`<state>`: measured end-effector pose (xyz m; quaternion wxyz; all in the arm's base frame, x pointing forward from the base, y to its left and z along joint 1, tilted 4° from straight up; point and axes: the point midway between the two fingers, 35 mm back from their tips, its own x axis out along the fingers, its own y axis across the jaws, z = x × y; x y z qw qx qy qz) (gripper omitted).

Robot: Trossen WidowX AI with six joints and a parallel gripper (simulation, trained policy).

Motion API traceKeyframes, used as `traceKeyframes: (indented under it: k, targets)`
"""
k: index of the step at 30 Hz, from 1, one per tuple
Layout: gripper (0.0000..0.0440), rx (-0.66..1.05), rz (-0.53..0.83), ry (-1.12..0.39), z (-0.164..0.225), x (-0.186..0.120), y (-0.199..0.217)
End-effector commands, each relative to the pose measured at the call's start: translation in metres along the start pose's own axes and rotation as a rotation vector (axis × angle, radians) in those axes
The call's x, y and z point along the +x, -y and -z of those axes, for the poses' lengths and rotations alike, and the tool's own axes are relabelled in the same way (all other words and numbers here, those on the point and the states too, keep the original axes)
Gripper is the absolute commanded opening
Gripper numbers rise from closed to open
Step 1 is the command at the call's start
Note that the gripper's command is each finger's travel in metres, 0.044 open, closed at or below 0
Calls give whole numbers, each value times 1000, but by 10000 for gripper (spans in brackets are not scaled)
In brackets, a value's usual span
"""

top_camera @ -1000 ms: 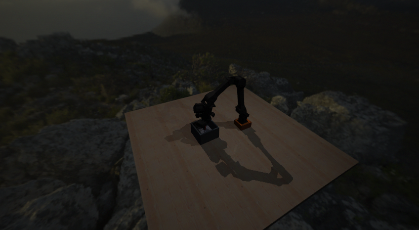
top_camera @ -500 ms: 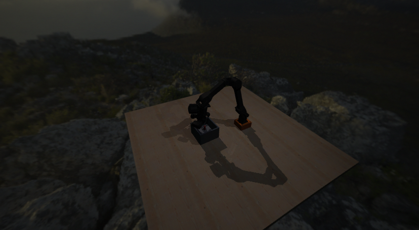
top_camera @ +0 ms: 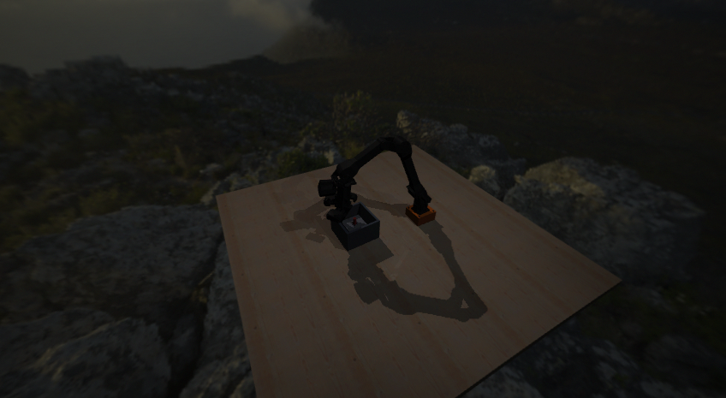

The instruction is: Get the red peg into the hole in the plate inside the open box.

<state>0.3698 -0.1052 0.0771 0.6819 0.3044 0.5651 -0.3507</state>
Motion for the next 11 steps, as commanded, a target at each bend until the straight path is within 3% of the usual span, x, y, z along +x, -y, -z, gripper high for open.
traceKeyframes:
  k: [1, 11]
  targets:
    - [97, -1, 2, -1, -11, 3, 0]
    - [84, -9, 10, -4, -33, 4, 7]
